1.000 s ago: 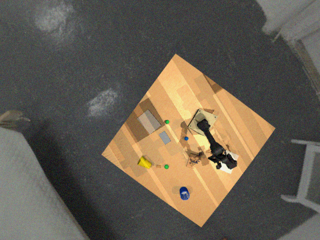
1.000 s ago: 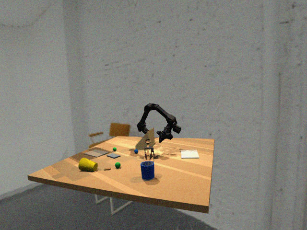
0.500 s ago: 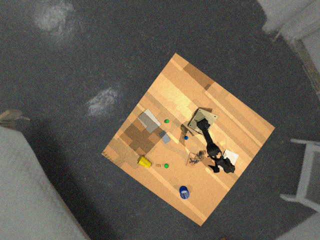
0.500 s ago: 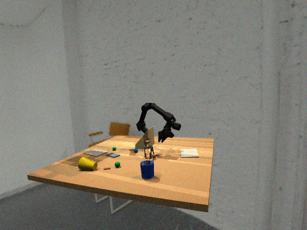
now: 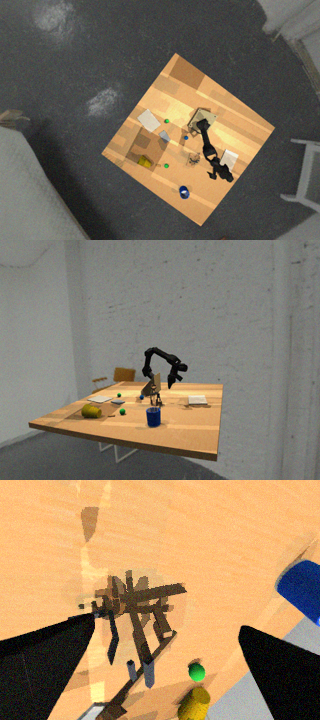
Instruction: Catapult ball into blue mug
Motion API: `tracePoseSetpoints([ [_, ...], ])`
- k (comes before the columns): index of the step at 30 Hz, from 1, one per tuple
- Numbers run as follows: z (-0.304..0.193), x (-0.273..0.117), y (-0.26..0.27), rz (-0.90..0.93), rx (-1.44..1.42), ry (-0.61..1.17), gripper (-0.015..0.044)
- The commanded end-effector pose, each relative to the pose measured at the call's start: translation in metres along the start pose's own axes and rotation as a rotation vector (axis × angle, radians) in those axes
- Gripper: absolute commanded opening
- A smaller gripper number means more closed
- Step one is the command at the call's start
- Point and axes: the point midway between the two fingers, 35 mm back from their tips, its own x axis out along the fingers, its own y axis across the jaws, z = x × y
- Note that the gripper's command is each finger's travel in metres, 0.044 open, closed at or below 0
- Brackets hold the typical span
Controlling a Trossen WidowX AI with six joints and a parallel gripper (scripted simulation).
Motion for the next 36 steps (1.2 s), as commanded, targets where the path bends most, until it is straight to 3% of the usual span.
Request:
tracePoseSetpoints([
  [1,0.002,0.000,-0.022,0.008,0.146,-0.056,0.0440],
  [17,-0.010,0.000,-0.100,0.027,0.609,-0.213,0.0440],
  [36,-0.060,0.004,-0.198,0.040,1.143,-0.387,0.0440],
])
